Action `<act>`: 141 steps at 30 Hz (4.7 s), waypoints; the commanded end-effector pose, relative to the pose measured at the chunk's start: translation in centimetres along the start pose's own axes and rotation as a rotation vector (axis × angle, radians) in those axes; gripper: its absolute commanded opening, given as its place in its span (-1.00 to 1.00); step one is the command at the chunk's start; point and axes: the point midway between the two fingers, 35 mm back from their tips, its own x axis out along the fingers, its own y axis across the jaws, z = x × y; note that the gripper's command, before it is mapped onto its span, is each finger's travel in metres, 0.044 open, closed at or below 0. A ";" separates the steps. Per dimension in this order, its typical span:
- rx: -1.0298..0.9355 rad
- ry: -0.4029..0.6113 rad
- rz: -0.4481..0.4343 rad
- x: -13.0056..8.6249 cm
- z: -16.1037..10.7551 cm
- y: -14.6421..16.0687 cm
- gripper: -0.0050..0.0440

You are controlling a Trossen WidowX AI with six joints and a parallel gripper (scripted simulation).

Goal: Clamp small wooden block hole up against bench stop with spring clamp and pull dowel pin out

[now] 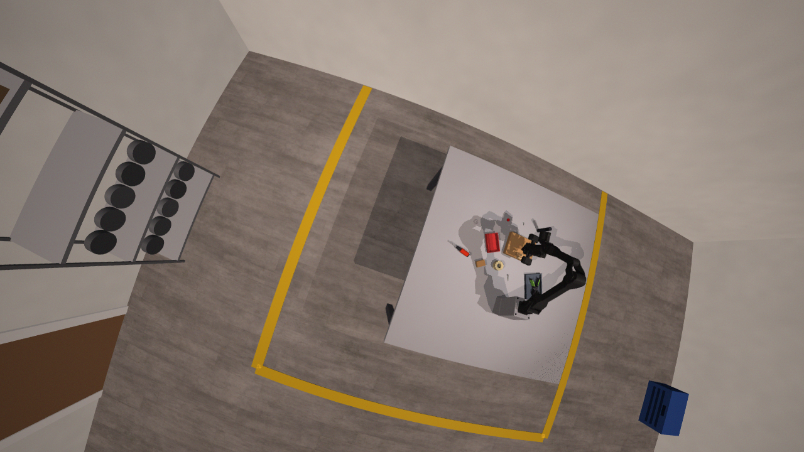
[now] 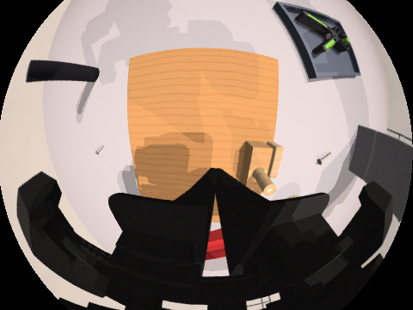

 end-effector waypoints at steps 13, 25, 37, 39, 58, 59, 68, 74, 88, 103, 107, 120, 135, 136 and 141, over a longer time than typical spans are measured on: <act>-0.002 0.001 -0.018 1.5 0.0 -1.0 -0.80; -0.002 0.001 -0.018 1.2 0.0 -2.8 -0.80; 0.000 0.000 -0.001 0.9 0.1 -1.2 -0.80; 0.000 0.000 -0.001 0.9 0.1 -1.2 -0.80; -0.001 0.001 -0.011 -2.7 -0.1 -0.8 -0.80; -0.001 0.001 -0.012 -3.0 -0.1 -0.8 -0.80; -0.002 0.001 -0.018 -5.1 -0.1 -0.9 -0.80; -0.004 -0.001 -0.029 -4.5 0.0 -1.1 -0.80; 0.042 -0.005 -0.034 -4.7 1.3 -1.4 -0.43; 0.163 -0.013 -0.046 -5.1 4.6 -2.5 0.10; 0.195 -0.013 -0.048 -5.2 5.3 -2.7 0.22; 0.321 -0.015 -0.052 -5.7 8.1 -3.9 0.71; 0.458 -0.017 -0.054 -6.3 10.8 -5.4 1.00; 0.468 -0.017 -0.054 -6.4 11.0 -5.5 1.00; 0.511 -0.017 -0.054 -6.5 11.7 -6.0 1.00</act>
